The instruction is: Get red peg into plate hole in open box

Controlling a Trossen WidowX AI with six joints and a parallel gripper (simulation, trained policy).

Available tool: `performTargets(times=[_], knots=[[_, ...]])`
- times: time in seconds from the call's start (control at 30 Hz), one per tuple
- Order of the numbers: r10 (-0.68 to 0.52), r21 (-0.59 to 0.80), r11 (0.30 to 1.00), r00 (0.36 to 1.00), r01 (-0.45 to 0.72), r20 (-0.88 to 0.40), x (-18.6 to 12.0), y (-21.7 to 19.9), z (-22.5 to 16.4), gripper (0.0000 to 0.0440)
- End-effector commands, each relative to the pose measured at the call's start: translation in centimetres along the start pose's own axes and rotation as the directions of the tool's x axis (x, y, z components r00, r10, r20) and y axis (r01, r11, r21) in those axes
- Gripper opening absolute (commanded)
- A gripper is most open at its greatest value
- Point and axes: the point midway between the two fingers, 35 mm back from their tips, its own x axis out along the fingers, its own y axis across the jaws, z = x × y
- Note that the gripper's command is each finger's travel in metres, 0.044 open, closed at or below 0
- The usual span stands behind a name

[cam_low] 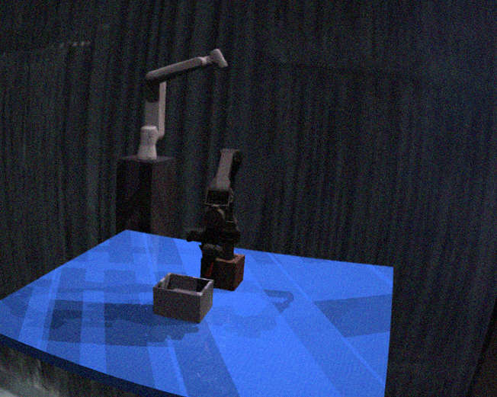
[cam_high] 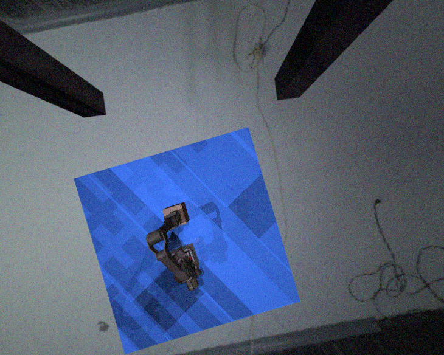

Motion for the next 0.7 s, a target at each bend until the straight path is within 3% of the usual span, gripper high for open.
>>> performTargets(times=[0.0, 0.67], knots=[[0.007, 0.024, 1.000, 1.000, -0.007, -0.003, 0.4, 0.3, 1.7, 0.0000], [-0.005, 0.128, 0.992, 0.998, 0.012, -0.056, 5.0, -0.1, 7.1, 0.0009]])
